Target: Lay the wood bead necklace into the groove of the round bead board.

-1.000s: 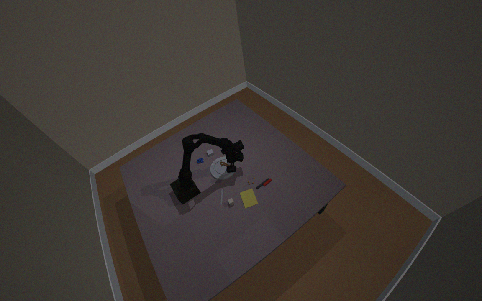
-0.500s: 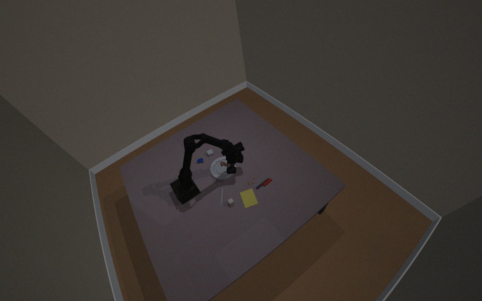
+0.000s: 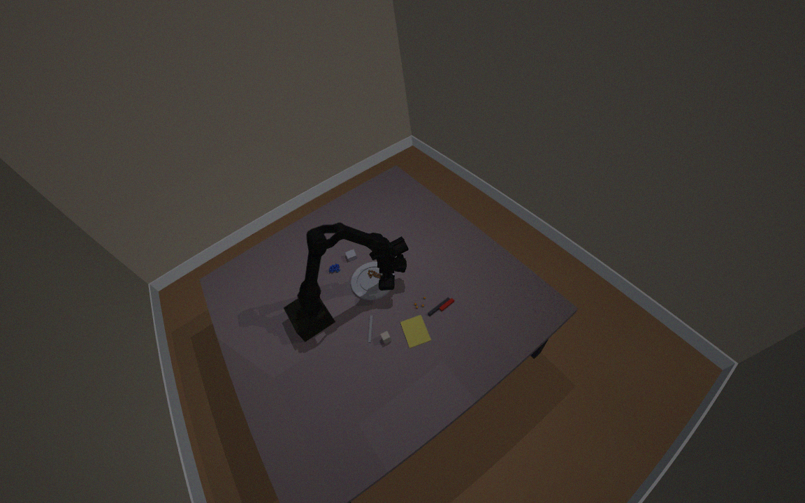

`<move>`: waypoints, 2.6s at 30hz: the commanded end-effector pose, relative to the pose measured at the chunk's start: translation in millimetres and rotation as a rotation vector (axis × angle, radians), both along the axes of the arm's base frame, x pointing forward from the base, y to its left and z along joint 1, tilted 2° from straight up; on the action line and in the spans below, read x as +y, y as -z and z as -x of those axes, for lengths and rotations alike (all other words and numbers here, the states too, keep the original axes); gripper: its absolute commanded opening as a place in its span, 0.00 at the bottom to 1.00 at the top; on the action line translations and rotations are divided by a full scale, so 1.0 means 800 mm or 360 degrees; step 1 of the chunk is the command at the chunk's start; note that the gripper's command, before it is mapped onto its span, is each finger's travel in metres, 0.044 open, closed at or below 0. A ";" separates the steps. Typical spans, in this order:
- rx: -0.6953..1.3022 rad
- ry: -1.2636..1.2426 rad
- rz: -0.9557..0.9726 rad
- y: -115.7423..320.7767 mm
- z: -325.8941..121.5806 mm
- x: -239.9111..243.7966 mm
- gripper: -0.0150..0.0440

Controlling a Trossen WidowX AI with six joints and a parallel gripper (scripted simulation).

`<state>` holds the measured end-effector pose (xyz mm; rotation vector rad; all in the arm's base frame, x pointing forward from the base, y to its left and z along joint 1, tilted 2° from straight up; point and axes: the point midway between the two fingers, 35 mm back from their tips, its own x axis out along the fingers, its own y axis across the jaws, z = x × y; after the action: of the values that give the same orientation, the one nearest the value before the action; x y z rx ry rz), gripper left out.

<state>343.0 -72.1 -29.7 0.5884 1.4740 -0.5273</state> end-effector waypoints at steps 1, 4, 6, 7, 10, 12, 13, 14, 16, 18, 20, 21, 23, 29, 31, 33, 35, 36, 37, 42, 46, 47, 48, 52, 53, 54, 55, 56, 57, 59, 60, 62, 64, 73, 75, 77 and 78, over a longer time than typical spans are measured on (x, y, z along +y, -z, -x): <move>-0.0001 0.0000 -0.0004 0.001 0.000 0.000 0.25; -0.0001 0.0000 -0.0004 0.001 0.000 0.000 0.25; -0.0001 0.0000 -0.0004 0.001 0.000 0.000 0.25; -0.0001 0.0000 -0.0004 0.001 0.000 0.000 0.25; -0.0001 0.0000 -0.0004 0.001 0.000 0.000 0.25; -0.0001 0.0000 -0.0004 0.001 0.000 0.000 0.25; -0.0001 0.0000 -0.0004 0.001 0.000 0.000 0.25; -0.0001 0.0000 -0.0004 0.001 0.000 0.000 0.25; -0.0001 0.0000 -0.0004 0.001 0.000 0.000 0.25; -0.0001 0.0000 -0.0004 0.001 0.000 0.000 0.25; -0.0001 0.0000 -0.0004 0.001 0.000 0.000 0.25; -0.0001 0.0000 -0.0004 0.001 0.000 0.000 0.25; -0.0001 0.0000 -0.0004 0.001 0.000 0.000 0.25; 0.0002 -0.0005 -0.0004 -0.007 0.001 0.000 0.25; 0.0002 -0.0005 -0.0004 -0.007 0.000 0.000 0.25; 0.0001 -0.0005 -0.0004 -0.008 -0.004 0.000 0.25; 0.0001 -0.0005 -0.0004 -0.008 -0.010 0.000 0.25; 0.0001 -0.0005 -0.0004 -0.008 -0.011 0.000 0.25; 0.0001 -0.0005 -0.0004 -0.008 -0.012 0.000 0.25; 0.0001 -0.0005 -0.0004 -0.003 -0.012 0.000 0.25; -0.0001 -0.0008 0.0001 -0.006 -0.011 0.000 0.39; -0.0001 -0.0008 0.0001 -0.006 -0.011 0.000 0.43; -0.0001 -0.0008 0.0001 -0.006 -0.011 0.000 0.48; -0.0001 -0.0008 0.0001 -0.006 -0.011 0.000 0.65; -0.0001 -0.0008 0.0001 -0.006 -0.011 0.000 0.70; -0.0001 -0.0008 0.0001 -0.006 -0.011 0.000 0.74; -0.0001 -0.0008 0.0001 -0.006 -0.011 0.000 0.79; -0.0001 -0.0008 0.0000 -0.007 -0.011 0.000 0.83; 0.0000 -0.0006 -0.0003 -0.008 -0.012 0.000 0.88; 0.0001 -0.0005 -0.0004 -0.008 -0.012 0.000 0.97; -0.0001 -0.0007 -0.0002 -0.008 -0.012 0.000 1.00; 0.0001 -0.0005 -0.0004 -0.008 -0.012 0.000 1.00; 0.0001 -0.0005 -0.0004 -0.008 -0.012 0.000 1.00; 0.0001 -0.0005 -0.0004 -0.008 -0.012 0.000 1.00; 0.0001 -0.0005 -0.0004 -0.008 -0.012 0.000 1.00; 0.0001 -0.0005 -0.0004 -0.008 -0.012 0.000 1.00; 0.0001 -0.0005 -0.0004 -0.008 -0.012 0.000 1.00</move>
<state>352.8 -72.6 -23.2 0.5852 1.4732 -0.5231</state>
